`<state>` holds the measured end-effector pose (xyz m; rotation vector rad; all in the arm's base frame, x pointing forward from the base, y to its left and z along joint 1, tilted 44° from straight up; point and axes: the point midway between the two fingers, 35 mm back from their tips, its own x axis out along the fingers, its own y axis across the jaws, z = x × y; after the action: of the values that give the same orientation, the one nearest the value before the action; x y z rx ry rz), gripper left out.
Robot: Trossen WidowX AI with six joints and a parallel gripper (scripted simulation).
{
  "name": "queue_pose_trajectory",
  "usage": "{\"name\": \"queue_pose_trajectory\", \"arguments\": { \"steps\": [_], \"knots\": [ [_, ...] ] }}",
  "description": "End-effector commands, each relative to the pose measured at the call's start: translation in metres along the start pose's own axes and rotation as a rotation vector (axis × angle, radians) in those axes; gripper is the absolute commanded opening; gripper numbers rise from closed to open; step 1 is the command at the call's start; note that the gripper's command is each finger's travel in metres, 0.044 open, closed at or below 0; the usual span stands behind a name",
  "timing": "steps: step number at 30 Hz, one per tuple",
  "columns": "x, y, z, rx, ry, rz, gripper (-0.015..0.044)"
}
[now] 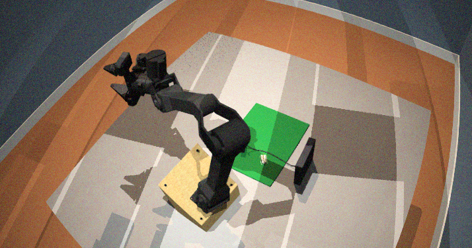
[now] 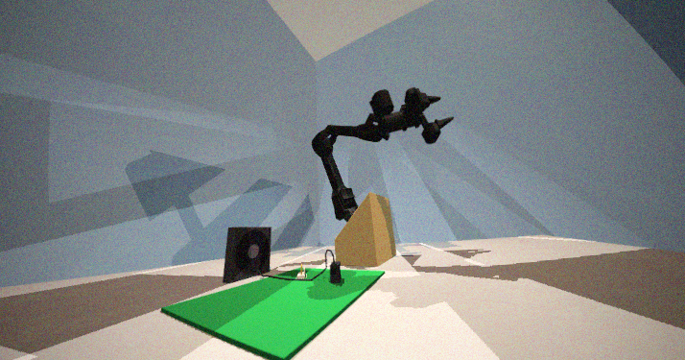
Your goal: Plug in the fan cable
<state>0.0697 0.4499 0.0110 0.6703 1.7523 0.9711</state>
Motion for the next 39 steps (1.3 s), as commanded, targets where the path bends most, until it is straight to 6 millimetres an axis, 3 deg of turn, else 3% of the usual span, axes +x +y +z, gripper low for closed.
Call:
{"name": "queue_pose_trajectory", "arguments": {
  "steps": [1,6,9,16,21,25,29,34,39],
  "knots": [
    [0.000,0.000,0.000,0.000,0.000,0.000,0.0426],
    [-0.001,-0.003,0.005,0.006,-0.014,-0.013,0.0440],
    [-0.008,-0.020,0.032,0.037,-0.086,-0.083,0.0440],
    [-0.056,-0.094,0.110,0.153,-0.297,-0.404,0.0440],
    [-0.108,-0.151,0.138,0.218,-0.362,-0.708,0.0440],
    [-0.158,-0.190,0.143,0.259,-0.337,-0.970,0.0440],
    [-0.204,-0.215,0.139,0.288,-0.261,-1.183,0.0440],
    [-0.263,-0.234,0.125,0.314,-0.094,-1.425,0.0440],
    [-0.323,-0.240,0.109,0.325,0.146,-1.620,0.0440]
  ]
}}
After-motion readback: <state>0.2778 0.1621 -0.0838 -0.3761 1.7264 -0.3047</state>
